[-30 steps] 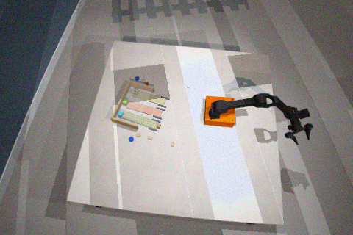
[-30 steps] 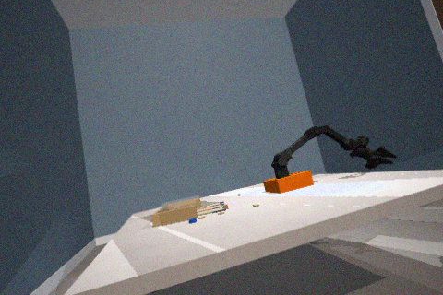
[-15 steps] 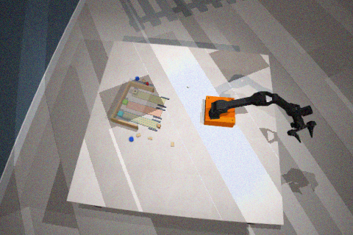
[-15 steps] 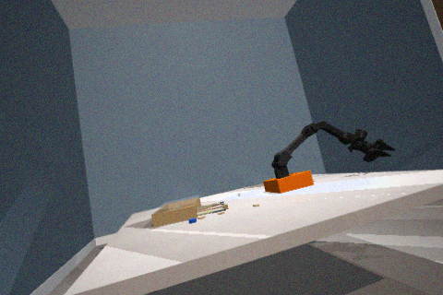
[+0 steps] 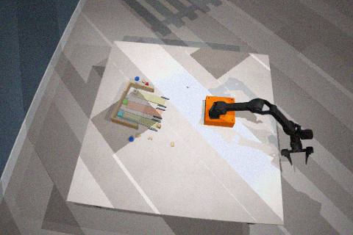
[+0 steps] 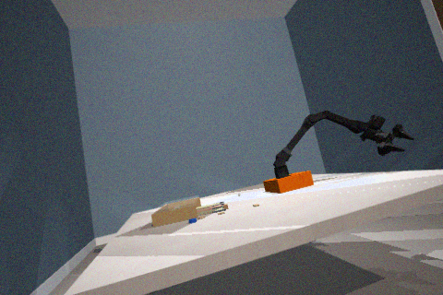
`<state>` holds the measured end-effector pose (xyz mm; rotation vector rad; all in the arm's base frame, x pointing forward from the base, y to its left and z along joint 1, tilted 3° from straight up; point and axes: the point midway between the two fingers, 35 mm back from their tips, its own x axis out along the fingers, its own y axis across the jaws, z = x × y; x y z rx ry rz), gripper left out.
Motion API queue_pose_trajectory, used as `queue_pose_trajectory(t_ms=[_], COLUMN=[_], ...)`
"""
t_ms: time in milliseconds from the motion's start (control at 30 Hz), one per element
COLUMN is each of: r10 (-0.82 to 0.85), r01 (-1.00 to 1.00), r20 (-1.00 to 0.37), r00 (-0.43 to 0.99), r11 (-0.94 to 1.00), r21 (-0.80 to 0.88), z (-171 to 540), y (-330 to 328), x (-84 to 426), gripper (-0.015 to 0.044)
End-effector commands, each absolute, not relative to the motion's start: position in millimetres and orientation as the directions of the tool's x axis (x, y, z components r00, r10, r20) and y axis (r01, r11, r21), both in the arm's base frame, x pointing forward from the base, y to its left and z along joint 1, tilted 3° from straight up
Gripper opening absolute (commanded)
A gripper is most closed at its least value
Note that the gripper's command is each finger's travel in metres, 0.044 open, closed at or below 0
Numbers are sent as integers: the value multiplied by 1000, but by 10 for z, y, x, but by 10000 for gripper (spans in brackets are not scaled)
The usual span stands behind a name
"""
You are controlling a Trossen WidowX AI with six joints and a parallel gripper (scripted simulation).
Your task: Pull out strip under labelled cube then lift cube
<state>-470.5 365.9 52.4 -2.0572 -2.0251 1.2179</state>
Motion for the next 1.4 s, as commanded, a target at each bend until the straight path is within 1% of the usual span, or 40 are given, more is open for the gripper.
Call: queue_pose_trajectory(t_ms=[0, 67, 167, 367, 533, 700, 933, 1067, 1233, 1367], r10=[847, 842, 808, 798, 778, 747, 667, 622, 558, 501], r01=[765, 715, 669, 456, 251, 26, -266, -390, -574, -677], r20=[-528, -539, -589, -595, -599, -601, -609, -611, -618, -622], r00=[-64, -28, -11, 101, 191, 283, 430, 489, 554, 602], r11=[-298, -360, -431, -568, -628, -633, -551, -471, -282, -94], r21=[-571, -599, -605, -685, -736, -774, -791, -791, -769, -730], z=[635, 685, 676, 874, 1027, 1173, 1326, 1390, 1489, 1556], y=[4118, 4324, 4426, 4893, 5120, 5195, 4957, 4757, 4355, 3939], x=[-4167, -3879, -3561, -2601, -1758, -867, 341, 868, 1624, 2155], gripper=[400, 400, 400, 400, 400, 400, 400, 400, 400, 400])
